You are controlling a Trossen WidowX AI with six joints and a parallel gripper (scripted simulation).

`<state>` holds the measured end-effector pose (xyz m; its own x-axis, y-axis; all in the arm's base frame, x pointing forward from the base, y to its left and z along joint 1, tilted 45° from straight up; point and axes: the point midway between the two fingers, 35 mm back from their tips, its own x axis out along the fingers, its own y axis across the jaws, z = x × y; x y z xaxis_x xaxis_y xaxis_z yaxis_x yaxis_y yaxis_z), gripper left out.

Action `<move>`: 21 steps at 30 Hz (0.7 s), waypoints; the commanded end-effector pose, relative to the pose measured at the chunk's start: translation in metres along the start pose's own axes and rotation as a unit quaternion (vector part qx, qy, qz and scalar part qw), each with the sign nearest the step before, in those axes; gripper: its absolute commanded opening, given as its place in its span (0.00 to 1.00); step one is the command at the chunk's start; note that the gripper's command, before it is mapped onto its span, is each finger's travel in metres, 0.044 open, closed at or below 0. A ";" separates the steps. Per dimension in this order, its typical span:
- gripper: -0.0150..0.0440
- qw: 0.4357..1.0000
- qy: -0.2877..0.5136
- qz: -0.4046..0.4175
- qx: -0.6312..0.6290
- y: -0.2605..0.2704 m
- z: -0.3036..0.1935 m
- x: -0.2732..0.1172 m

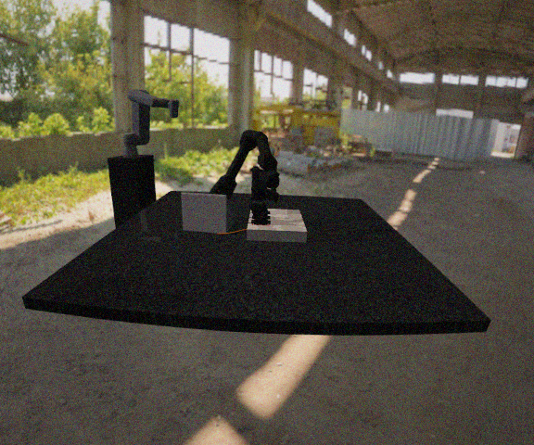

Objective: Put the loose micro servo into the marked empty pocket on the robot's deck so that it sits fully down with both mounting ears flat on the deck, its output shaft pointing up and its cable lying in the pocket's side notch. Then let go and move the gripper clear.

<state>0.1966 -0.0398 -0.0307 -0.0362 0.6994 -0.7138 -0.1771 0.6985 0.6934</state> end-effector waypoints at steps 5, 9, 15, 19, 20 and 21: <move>0.25 1.000 -0.005 0.001 0.002 0.000 0.001 0.007; 0.43 1.000 -0.005 0.001 0.002 0.000 -0.001 0.005; 0.57 1.000 -0.004 0.001 0.002 0.000 -0.001 -0.002; 0.57 1.000 -0.004 0.001 0.002 0.003 -0.003 -0.029; 0.57 1.000 -0.004 0.001 0.002 0.003 -0.004 -0.030; 0.57 1.000 -0.004 0.001 0.002 0.003 -0.004 -0.030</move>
<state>0.1939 -0.0531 -0.0147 -0.0258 0.7066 -0.7072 -0.1648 0.6947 0.7001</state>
